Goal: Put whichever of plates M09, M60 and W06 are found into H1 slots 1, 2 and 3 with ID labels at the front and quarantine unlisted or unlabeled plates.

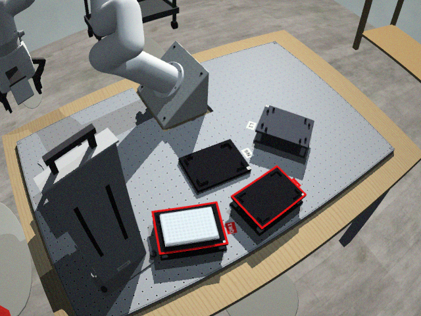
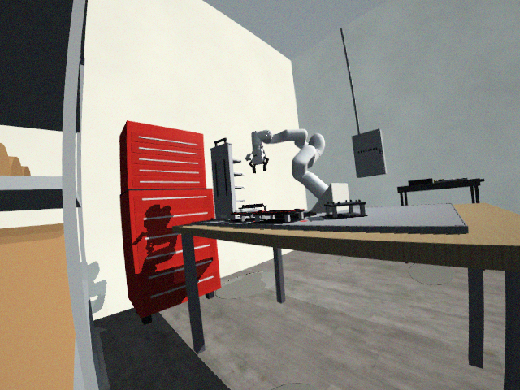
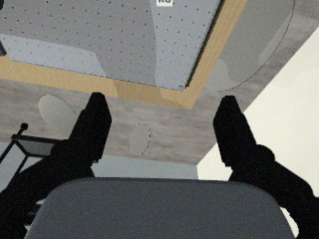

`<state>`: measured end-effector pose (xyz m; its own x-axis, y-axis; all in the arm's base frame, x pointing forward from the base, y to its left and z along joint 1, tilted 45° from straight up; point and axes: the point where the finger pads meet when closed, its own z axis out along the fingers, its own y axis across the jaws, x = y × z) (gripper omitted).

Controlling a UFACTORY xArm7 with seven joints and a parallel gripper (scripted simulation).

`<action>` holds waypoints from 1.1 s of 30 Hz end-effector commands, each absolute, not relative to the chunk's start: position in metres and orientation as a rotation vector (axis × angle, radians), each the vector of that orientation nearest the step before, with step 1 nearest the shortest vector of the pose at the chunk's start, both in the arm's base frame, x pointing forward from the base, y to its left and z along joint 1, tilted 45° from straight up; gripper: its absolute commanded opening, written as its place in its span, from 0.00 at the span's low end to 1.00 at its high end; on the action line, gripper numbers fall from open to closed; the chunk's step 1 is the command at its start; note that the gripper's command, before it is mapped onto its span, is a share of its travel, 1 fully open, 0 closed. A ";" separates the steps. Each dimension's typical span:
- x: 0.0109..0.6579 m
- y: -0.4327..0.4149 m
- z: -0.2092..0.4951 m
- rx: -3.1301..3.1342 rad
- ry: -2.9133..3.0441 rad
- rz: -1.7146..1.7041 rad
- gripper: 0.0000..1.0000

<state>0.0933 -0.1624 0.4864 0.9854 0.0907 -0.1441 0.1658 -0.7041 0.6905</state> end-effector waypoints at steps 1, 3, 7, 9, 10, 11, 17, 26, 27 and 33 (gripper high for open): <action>0.093 -0.166 0.484 2.352 0.178 -0.125 1.00; 0.093 -0.169 0.481 2.352 0.178 -0.125 1.00; 0.093 -0.173 0.477 2.352 0.178 -0.125 1.00; 0.093 -0.176 0.474 2.352 0.178 -0.125 1.00; 0.093 -0.177 0.473 2.352 0.178 -0.125 1.00; 0.093 -0.178 0.472 2.352 0.178 -0.125 1.00; 0.092 -0.183 0.467 2.352 0.178 -0.125 1.00; 0.092 -0.193 0.457 2.352 0.178 -0.125 1.00; 0.092 -0.194 0.455 2.352 0.178 -0.125 1.00; 0.092 -0.199 0.451 2.352 0.178 -0.125 1.00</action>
